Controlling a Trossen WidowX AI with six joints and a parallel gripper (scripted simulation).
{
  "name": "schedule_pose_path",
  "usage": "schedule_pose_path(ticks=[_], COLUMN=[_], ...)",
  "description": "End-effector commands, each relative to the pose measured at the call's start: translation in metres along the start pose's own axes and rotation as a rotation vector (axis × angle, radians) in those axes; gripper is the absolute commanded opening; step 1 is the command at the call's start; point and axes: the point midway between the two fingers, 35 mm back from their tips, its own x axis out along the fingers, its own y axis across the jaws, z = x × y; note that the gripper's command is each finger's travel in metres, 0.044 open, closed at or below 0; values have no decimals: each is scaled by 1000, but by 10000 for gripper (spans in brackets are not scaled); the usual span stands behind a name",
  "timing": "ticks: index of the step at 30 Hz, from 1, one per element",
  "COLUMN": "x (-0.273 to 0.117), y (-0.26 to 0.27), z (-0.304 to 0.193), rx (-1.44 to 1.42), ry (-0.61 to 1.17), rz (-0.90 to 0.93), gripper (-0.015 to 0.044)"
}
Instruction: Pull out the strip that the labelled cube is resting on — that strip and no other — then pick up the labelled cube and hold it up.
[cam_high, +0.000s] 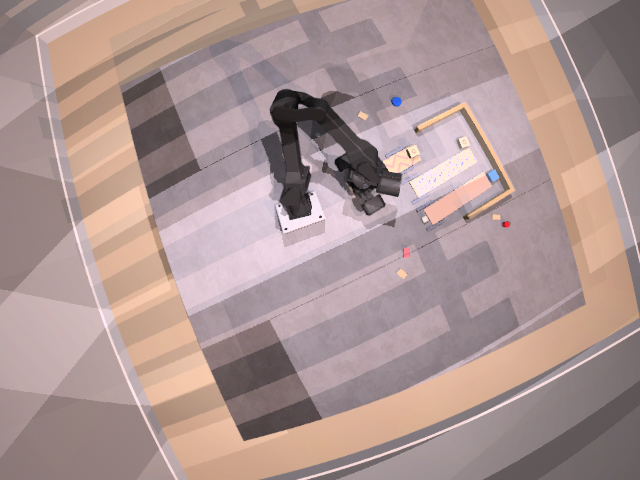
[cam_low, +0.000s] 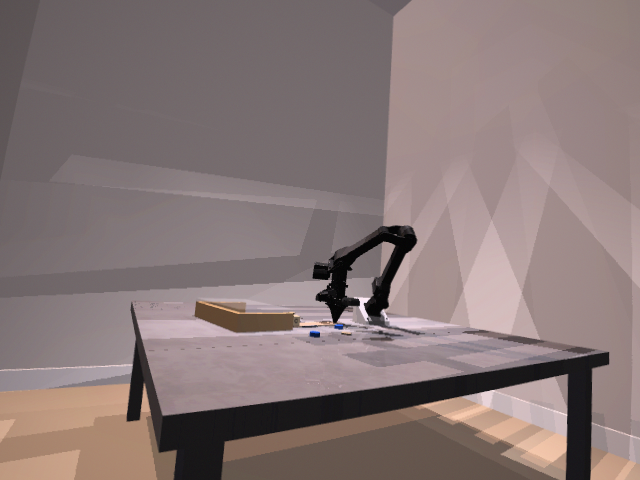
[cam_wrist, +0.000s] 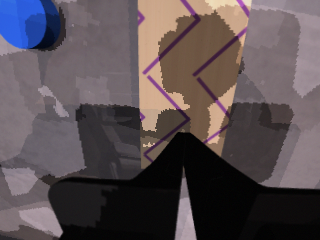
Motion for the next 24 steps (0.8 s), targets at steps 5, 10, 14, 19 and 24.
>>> schedule_pose_path(ticks=[5, 10, 14, 19, 24], x=[3, -9, -42, -41, -42], y=[2, -1, -1, -1, -1], z=[-7, 1, 2, 12, 34], rx=[6, 2, 7, 65, 139], ry=[24, 5, 25, 24, 23], rz=[6, -1, 4, 3, 3], gripper=[0, 0, 0, 79, 210])
